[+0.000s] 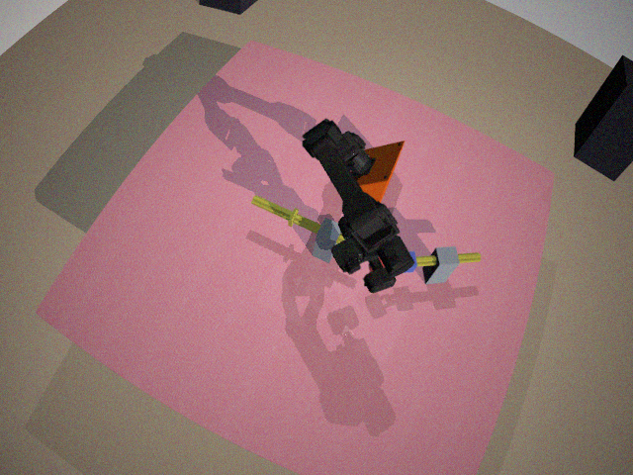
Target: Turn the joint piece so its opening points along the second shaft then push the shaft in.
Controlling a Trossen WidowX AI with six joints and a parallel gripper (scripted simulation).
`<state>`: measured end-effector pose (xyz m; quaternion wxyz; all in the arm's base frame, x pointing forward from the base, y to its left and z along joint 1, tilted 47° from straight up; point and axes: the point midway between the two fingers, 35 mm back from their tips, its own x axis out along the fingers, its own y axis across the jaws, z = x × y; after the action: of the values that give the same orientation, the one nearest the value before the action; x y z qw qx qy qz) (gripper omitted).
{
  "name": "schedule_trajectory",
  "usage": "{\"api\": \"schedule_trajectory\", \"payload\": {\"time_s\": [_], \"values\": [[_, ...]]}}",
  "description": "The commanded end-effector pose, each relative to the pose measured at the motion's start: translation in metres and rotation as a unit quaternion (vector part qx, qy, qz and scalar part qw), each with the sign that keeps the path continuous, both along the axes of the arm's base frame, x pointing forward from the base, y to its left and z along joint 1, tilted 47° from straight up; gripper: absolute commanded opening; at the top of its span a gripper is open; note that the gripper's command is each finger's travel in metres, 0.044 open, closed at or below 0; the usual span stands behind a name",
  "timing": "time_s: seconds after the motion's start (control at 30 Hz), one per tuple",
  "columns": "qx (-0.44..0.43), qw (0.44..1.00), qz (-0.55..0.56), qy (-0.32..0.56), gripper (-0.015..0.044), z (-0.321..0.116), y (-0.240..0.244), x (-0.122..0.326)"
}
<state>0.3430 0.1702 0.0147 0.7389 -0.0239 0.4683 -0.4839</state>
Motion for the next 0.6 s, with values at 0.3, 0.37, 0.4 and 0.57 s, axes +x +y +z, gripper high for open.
{"api": "schedule_trajectory", "payload": {"time_s": [0.3,0.37,0.4,0.57], "values": [[-0.005,1.000,-0.002,0.001,0.0440,-0.033,-0.036,0.002],[-0.006,1.000,-0.002,0.001,0.0440,-0.036,-0.039,0.002],[-0.006,1.000,-0.002,0.001,0.0440,-0.036,-0.040,0.002],[-0.004,1.000,-0.002,0.001,0.0440,-0.046,-0.031,-0.010]]}}
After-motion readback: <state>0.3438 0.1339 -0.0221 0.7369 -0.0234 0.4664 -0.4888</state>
